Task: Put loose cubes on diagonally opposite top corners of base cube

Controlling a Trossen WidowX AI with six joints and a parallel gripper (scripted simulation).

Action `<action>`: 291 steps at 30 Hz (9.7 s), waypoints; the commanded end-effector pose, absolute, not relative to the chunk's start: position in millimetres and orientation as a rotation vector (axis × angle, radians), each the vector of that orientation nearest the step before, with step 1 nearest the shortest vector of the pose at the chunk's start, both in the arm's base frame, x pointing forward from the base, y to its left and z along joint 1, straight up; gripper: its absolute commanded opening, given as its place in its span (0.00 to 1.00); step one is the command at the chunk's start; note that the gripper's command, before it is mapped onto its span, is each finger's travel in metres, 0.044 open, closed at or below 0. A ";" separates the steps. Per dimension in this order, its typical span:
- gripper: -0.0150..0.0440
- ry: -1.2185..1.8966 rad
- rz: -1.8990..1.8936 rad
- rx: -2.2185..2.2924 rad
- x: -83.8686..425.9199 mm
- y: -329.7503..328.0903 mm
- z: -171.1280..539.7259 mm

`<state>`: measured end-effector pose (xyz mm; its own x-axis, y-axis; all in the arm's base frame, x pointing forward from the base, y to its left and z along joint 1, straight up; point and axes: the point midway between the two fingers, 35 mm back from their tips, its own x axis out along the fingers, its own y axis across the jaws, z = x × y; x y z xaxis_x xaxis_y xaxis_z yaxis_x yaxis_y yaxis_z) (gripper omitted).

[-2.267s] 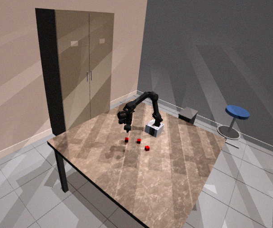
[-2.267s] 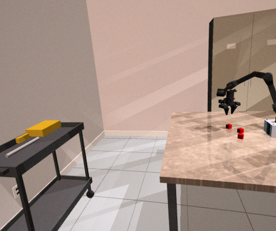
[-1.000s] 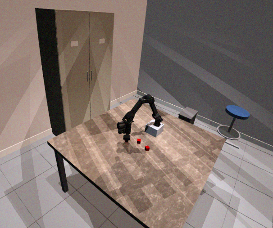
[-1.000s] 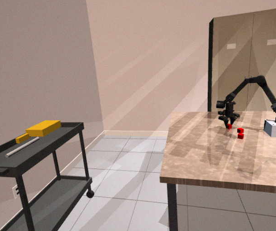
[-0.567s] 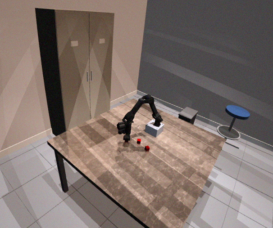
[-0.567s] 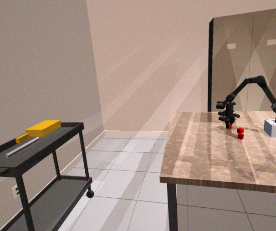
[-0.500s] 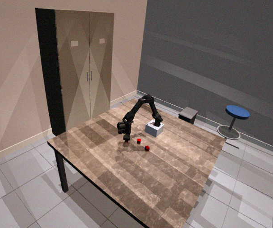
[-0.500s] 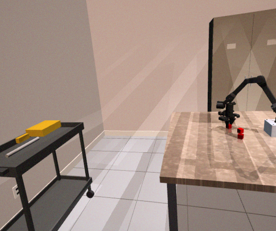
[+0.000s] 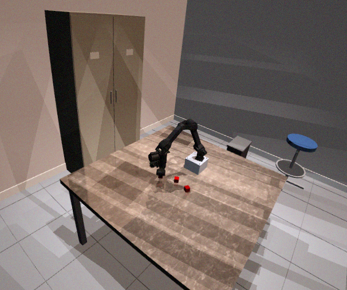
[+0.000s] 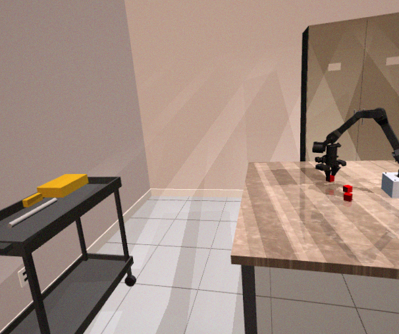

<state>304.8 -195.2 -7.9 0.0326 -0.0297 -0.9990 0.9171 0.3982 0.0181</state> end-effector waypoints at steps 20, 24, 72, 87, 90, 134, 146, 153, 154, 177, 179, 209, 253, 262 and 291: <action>0.43 1.330 -0.903 0.888 305.6 -195.3 35.2; 0.43 1.332 -0.902 0.887 305.0 -194.7 42.3; 0.43 1.299 -0.992 0.999 319.9 -108.4 53.7; 0.43 1.270 -1.049 1.063 320.3 -62.3 42.1; 0.43 1.264 -1.061 1.076 319.5 -53.2 39.8; 0.43 1.221 -1.141 1.163 307.4 5.8 -3.0; 0.43 1.222 -1.139 1.161 307.4 5.7 -4.5; 0.43 1.222 -1.139 1.161 307.4 5.7 -4.5; 0.43 1.222 -1.139 1.161 307.4 5.7 -4.5; 0.60 1.222 -1.141 1.157 306.7 5.4 16.0; 0.60 1.222 -1.141 1.157 306.6 5.4 19.4; 0.70 1.328 -0.946 0.949 256.1 -83.1 54.7; 0.44 1.329 -0.947 0.949 256.0 -83.6 -40.1; 0.43 1.329 -0.947 0.949 258.3 -84.3 -27.2; 0.43 1.328 -0.946 0.949 255.9 -83.2 62.3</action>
<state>256.5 -83.7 52.0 0.0137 -0.0118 -0.9998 0.9420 0.3356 0.0089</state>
